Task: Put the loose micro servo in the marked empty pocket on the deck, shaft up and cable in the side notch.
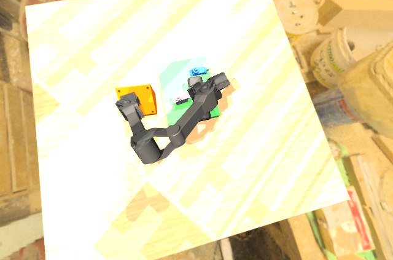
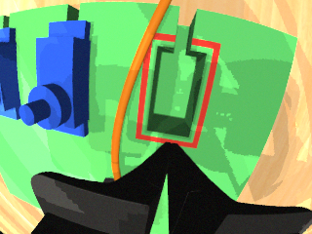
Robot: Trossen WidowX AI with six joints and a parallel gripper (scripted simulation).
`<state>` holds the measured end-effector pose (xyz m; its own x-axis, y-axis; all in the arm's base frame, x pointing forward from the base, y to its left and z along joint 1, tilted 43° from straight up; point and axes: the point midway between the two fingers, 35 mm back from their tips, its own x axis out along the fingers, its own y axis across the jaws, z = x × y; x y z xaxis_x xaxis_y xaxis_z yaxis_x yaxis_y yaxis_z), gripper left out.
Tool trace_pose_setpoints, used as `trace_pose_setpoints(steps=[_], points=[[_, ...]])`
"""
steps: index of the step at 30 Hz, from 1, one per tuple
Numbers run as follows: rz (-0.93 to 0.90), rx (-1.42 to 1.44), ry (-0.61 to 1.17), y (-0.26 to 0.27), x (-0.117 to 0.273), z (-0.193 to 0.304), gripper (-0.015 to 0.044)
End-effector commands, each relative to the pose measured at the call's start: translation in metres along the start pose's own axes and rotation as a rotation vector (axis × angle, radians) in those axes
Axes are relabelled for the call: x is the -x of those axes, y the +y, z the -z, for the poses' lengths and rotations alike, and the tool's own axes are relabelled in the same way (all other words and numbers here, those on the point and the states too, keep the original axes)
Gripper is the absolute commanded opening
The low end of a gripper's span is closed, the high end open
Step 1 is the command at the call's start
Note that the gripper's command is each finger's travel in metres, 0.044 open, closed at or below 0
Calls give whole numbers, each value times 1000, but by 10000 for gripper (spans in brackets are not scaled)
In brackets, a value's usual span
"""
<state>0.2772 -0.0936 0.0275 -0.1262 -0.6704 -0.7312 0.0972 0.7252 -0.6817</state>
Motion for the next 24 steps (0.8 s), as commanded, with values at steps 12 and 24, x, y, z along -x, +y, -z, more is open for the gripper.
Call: trace_pose_setpoints(steps=[12, 24], points=[[-5, 3, 5, 26, -1, 1, 0], [-3, 2, 6, 45, -2, 2, 0]])
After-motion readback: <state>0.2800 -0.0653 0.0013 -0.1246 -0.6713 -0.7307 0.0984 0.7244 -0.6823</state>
